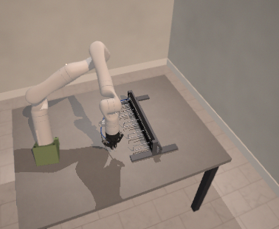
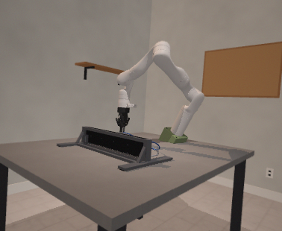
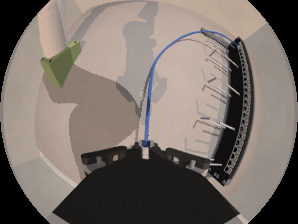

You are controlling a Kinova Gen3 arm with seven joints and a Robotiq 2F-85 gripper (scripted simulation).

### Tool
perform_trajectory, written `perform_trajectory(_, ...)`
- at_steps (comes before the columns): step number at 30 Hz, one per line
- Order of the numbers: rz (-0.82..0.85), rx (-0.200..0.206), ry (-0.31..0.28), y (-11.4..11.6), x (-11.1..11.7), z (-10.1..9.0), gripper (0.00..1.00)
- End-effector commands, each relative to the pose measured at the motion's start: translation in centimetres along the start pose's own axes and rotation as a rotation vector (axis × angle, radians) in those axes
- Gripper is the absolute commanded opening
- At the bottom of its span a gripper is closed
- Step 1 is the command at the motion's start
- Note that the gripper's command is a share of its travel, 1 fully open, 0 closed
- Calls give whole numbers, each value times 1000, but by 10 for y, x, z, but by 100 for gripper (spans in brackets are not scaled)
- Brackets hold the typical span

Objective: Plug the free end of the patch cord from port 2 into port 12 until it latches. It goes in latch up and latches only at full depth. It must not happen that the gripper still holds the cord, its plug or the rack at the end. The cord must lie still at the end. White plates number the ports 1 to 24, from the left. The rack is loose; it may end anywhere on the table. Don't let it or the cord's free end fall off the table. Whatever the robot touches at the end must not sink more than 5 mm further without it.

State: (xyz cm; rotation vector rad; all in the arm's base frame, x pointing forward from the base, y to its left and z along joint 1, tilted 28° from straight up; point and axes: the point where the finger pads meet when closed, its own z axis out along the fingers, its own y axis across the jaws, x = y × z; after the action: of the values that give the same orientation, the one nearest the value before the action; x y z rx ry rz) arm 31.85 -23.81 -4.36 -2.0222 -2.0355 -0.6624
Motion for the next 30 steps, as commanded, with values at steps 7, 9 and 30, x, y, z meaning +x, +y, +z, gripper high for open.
perform_trajectory(7,-27,-2,-2,4,3,-2,0)
perform_trajectory(9,-38,-2,-2,6,4,-2,0)
perform_trajectory(30,-232,-1,-3,32,27,-9,0)
